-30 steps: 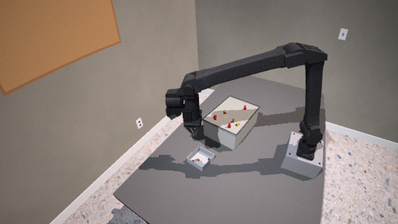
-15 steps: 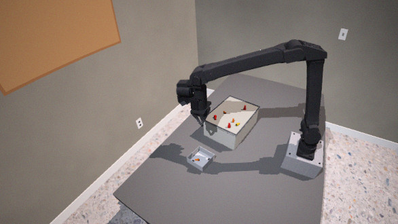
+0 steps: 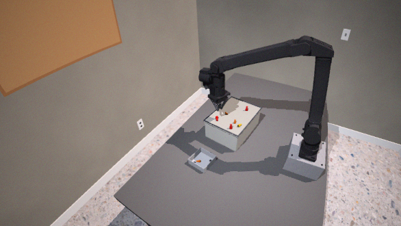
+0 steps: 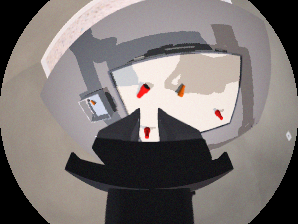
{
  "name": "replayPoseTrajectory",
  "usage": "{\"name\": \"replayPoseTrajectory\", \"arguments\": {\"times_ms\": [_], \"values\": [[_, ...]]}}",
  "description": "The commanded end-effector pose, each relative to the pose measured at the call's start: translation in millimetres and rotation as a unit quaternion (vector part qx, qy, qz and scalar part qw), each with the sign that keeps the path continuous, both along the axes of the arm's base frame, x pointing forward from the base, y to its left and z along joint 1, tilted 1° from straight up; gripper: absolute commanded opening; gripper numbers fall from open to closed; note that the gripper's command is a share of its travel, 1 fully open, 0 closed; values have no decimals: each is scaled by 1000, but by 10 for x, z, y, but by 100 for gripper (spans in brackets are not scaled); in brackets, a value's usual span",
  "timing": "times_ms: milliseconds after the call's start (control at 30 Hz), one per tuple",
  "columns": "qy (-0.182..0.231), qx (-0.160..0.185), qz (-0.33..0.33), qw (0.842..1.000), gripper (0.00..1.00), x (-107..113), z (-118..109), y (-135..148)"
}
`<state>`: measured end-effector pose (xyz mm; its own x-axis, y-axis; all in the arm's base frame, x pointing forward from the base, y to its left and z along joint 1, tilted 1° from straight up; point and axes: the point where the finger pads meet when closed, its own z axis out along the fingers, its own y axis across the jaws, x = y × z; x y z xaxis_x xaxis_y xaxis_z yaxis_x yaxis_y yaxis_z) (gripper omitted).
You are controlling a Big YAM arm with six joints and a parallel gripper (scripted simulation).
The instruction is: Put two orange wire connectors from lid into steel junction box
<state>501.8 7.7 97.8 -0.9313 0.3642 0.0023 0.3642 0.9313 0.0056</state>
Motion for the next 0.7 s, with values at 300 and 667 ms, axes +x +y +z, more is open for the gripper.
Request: {"name": "replayPoseTrajectory", "arguments": {"times_ms": [300, 667], "values": [[-28, 2, -161, 987, 25, -86, 122, -659], [-20, 2, -153, 988, 25, -47, -204, -586]]}}
